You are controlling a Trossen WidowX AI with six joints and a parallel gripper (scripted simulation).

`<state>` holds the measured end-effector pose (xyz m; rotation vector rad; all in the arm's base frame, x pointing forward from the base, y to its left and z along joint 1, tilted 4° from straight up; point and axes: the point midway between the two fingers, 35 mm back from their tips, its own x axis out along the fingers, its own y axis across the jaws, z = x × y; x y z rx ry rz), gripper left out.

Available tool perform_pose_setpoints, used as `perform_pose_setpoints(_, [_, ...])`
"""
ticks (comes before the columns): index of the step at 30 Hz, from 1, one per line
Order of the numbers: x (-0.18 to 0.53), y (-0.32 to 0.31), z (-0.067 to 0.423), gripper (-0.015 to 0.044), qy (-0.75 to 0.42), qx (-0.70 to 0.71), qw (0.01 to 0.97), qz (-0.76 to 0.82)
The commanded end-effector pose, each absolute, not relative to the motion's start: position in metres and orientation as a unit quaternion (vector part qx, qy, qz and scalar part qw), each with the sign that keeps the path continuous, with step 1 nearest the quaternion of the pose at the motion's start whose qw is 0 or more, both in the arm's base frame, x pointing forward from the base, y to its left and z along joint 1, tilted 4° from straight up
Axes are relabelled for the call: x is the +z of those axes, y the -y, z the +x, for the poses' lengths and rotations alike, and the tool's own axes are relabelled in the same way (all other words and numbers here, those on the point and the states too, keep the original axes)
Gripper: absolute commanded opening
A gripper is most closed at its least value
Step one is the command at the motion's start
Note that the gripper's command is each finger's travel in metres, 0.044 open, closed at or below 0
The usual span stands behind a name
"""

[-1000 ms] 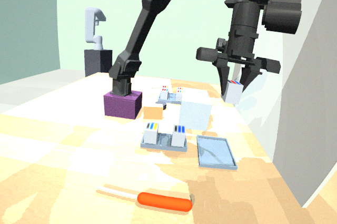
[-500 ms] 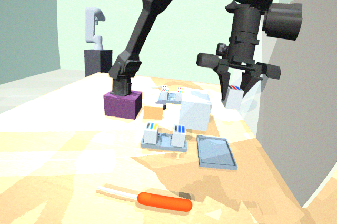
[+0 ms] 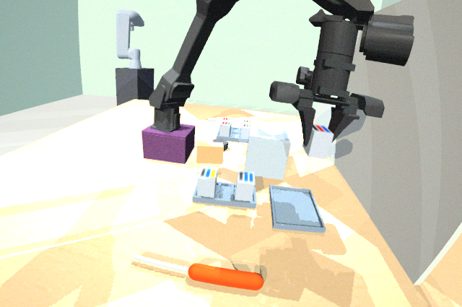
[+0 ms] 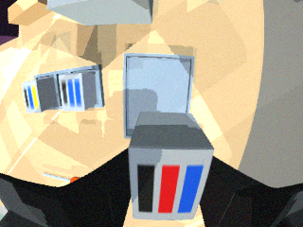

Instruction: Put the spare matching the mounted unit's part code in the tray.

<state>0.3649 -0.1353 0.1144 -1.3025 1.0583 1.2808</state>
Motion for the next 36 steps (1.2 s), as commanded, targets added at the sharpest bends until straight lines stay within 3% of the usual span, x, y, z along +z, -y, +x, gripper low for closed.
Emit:
perform_pose_setpoints(1, [0.109,0.134,0.365,0.0000,-0.435,0.530,0.492,-0.536])
perform_pose_setpoints(36, [0.076,0.133,0.370,0.0000,-0.435,0.530,0.493,-0.536])
